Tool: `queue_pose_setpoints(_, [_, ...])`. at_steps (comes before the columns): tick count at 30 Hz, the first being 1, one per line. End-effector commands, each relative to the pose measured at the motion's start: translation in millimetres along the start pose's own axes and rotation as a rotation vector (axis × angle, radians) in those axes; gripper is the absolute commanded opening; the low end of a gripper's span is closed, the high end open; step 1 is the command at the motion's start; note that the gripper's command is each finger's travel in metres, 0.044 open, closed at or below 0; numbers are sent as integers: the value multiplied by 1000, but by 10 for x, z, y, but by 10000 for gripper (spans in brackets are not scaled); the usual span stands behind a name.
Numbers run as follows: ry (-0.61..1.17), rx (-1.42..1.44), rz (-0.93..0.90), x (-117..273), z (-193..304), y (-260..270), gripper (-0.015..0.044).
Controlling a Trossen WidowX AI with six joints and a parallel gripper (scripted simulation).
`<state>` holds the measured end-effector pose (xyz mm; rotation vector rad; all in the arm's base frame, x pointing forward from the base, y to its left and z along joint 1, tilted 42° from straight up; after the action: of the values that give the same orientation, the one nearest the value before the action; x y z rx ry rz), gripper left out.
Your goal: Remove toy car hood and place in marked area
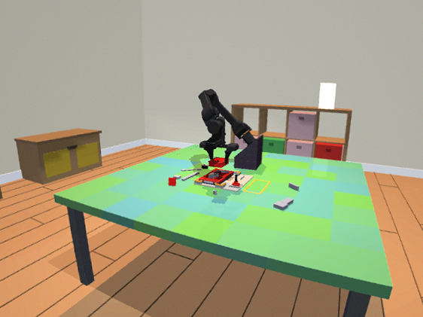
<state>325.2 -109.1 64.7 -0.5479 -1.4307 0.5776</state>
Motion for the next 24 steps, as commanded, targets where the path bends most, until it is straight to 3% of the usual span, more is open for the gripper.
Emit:
queue_pose_setpoints(1, [-1, 7, -11, 5, -59, 189, 0])
queue_pose_setpoints(24, [1, -3, -16, 56, -165, 1438, 0])
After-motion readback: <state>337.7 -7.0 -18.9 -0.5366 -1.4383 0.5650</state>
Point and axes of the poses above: the point midway between the two fingers, 35 mm back from their tips, its own x axis back along the fingers, its own y axis across the jaws, z = x × y, the point moved 1 cm from there along x, back along the fingers, and after that the axes turned 13 degrees about x, right-handed, at the moved point
